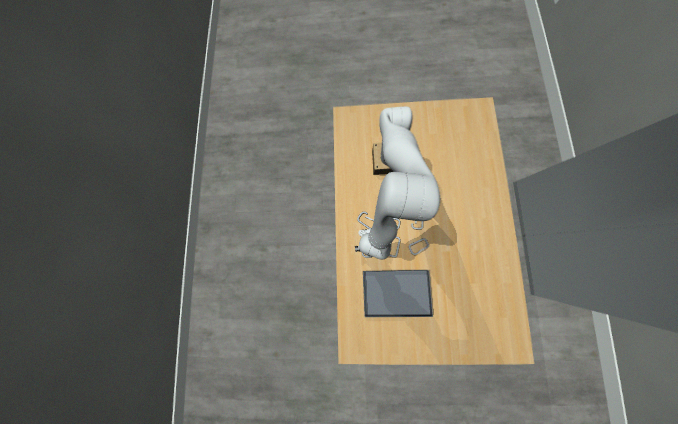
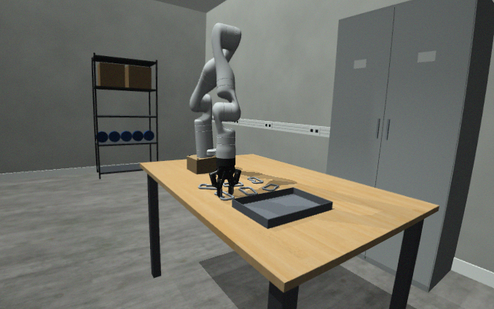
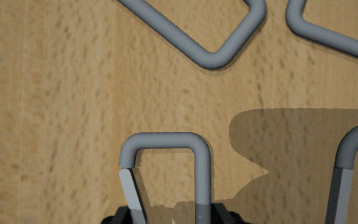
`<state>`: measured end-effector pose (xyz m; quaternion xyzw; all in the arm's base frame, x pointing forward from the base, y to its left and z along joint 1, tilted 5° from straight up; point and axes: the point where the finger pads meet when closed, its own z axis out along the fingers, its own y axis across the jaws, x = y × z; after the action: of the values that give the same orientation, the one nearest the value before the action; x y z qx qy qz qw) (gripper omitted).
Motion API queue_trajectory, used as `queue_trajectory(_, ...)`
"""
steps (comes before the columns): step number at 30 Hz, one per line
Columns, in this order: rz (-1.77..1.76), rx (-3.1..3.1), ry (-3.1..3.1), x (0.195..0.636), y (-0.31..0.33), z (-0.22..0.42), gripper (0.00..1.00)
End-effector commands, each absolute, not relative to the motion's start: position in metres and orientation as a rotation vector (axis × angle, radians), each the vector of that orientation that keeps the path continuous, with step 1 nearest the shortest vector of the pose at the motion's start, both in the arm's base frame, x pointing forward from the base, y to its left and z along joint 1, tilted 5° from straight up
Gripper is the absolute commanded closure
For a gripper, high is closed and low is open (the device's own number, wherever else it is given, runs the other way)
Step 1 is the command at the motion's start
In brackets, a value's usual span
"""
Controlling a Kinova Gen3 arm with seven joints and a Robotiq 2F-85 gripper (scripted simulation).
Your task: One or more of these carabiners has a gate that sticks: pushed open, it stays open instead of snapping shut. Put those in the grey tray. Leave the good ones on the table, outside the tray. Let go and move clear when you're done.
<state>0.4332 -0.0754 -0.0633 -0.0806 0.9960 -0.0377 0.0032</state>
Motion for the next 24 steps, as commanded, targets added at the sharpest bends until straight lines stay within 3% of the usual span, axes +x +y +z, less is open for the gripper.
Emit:
queue_trajectory(1,-0.118,-0.253,3.121,0.4339,-0.0754,-0.0627,0.49)
queue_trajectory(2,-0.118,-0.253,3.121,0.4339,-0.0754,-0.0627,0.49)
queue_trajectory(3,-0.118,-0.253,3.121,0.4339,-0.0754,-0.0626,0.00)
queue_trajectory(24,-0.118,-0.253,3.121,0.4339,-0.0754,-0.0626,0.00)
